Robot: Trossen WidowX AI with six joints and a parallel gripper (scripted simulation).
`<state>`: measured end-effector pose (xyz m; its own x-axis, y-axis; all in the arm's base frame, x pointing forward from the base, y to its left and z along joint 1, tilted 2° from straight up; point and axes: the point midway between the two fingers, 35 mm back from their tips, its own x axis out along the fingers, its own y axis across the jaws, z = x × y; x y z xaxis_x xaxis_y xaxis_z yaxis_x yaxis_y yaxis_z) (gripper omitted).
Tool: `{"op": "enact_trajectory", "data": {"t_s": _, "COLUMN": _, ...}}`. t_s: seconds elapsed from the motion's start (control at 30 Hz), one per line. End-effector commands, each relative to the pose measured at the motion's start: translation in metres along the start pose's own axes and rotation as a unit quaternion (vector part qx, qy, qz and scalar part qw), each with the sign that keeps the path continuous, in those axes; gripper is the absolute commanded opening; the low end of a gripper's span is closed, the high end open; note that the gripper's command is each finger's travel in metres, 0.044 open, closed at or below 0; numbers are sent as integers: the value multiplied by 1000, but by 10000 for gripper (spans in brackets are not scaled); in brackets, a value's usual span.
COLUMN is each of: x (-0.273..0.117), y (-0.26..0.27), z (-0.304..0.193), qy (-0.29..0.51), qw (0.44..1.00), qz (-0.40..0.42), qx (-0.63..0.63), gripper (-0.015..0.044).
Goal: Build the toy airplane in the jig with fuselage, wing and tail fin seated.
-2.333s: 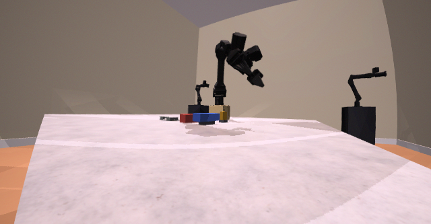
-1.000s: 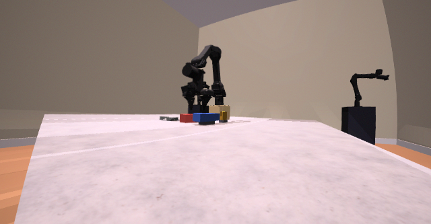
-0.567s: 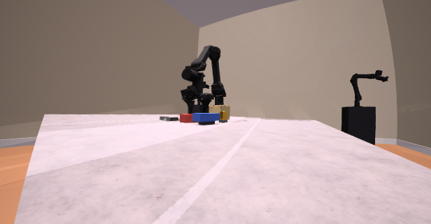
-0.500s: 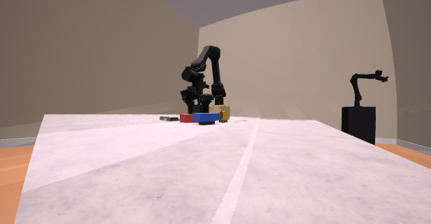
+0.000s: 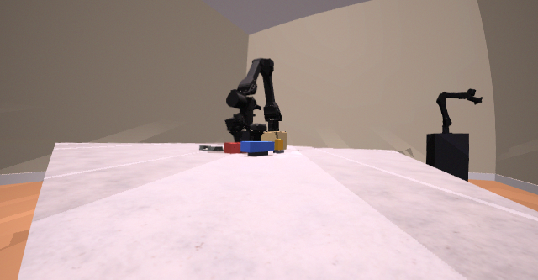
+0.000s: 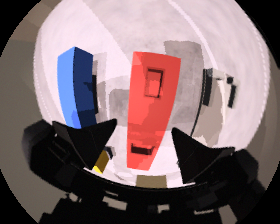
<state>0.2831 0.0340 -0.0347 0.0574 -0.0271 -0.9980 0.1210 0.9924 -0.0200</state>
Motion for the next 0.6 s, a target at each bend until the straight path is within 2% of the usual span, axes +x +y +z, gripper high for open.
{"op": "enact_trajectory", "data": {"t_s": 0.0, "x": 7, "y": -1, "z": -2, "qy": 5, "qw": 1000, "qz": -3, "qx": -2, "gripper": 440}}
{"op": "enact_trajectory", "data": {"t_s": 0.03, "x": 8, "y": -1, "z": -2, "qy": 5, "qw": 1000, "qz": -3, "qx": -2, "gripper": 440}}
{"op": "enact_trajectory", "data": {"t_s": 0.33, "x": 8, "y": -1, "z": -2, "qy": 5, "qw": 1000, "qz": -3, "qx": -2, "gripper": 204}}
{"op": "enact_trajectory", "data": {"t_s": 0.57, "x": 8, "y": -1, "z": -2, "qy": 5, "qw": 1000, "qz": -3, "qx": -2, "gripper": 157}}
